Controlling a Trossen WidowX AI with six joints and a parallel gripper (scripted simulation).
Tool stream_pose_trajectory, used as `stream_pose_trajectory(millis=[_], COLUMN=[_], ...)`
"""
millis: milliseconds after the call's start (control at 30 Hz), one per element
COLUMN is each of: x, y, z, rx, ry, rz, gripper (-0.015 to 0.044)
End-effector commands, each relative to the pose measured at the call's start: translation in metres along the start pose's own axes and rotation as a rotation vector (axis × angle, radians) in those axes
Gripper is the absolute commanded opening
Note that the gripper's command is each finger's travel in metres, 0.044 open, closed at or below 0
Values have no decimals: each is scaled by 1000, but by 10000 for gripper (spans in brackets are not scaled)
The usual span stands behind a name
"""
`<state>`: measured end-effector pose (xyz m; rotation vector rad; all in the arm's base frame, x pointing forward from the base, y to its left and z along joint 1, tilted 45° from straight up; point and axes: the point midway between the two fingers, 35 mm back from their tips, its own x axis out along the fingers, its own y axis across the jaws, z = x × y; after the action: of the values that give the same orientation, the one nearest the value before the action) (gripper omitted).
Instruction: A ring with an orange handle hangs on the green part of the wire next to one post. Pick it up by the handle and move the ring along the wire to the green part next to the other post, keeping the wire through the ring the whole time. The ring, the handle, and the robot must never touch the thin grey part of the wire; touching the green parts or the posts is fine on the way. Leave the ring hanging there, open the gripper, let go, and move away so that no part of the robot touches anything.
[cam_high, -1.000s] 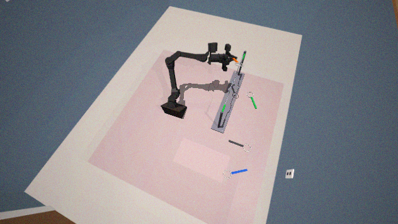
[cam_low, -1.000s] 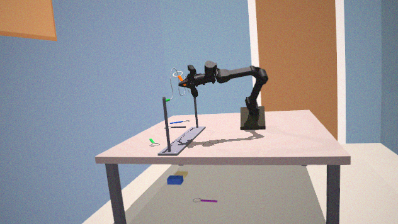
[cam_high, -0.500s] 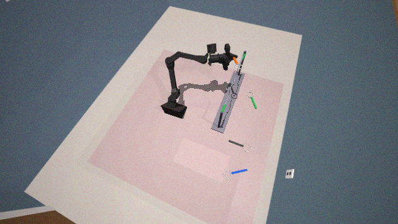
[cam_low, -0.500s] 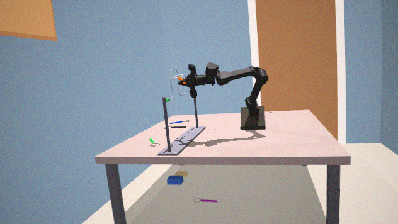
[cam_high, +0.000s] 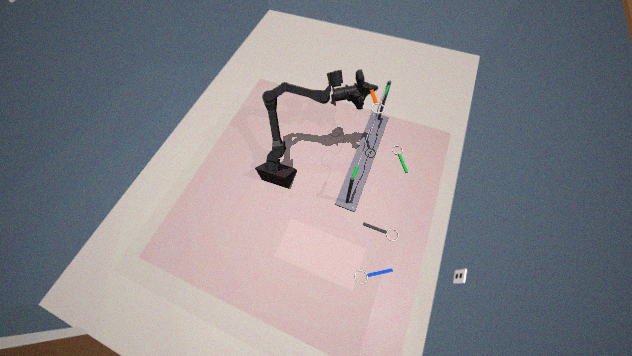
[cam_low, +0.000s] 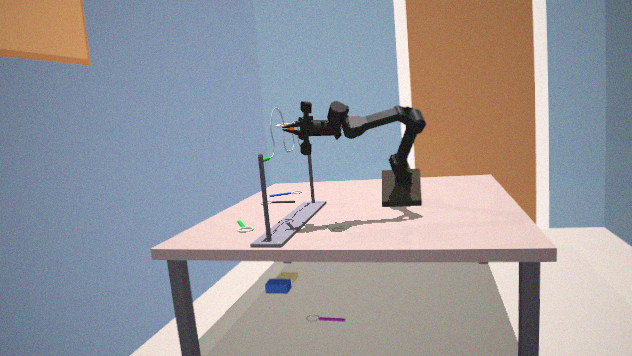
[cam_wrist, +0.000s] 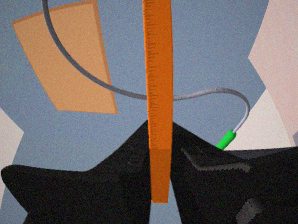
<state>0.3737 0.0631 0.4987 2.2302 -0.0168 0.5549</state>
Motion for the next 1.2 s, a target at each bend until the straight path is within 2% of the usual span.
stream_pose_trajectory(millis=[0,1167], x=[0,1], y=[2,10], z=[2,1], rx=[61,393], ry=[-11,-49], rz=[37,227], gripper=[-150,-150])
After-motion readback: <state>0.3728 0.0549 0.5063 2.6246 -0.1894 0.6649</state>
